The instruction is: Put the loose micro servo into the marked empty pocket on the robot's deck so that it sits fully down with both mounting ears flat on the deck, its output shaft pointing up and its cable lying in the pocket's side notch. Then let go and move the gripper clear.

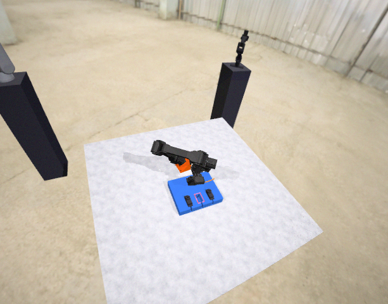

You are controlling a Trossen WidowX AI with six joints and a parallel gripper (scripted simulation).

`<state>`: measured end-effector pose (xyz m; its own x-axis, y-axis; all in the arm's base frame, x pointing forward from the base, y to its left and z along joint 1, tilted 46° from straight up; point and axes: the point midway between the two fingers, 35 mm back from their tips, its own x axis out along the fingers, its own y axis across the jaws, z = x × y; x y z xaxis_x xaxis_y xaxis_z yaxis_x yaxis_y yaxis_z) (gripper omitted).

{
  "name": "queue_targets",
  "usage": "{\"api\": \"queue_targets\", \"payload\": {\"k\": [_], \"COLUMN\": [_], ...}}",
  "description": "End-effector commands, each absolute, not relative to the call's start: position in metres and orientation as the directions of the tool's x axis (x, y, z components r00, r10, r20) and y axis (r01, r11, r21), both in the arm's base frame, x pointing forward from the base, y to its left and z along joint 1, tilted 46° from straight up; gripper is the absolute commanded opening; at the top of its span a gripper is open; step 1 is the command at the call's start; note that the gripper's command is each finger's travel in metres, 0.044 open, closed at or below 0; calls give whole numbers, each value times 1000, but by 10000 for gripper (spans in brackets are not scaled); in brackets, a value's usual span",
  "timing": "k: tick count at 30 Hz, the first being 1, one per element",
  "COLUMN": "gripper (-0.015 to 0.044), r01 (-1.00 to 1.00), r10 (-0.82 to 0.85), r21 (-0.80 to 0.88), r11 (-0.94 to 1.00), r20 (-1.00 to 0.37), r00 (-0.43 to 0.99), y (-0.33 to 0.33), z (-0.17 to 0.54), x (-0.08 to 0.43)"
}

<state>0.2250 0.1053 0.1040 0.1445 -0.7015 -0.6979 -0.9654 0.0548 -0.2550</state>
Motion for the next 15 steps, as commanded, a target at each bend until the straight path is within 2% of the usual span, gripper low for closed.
{"api": "queue_targets", "payload": {"k": [1, 15], "gripper": [0, 0], "r01": [-922, -647], "r10": [-704, -704], "r21": [-354, -605], "r11": [158, 463], "r20": [-695, -695], "r00": [147, 147], "y": [105, 105], "z": [105, 105], "x": [225, 225]}}
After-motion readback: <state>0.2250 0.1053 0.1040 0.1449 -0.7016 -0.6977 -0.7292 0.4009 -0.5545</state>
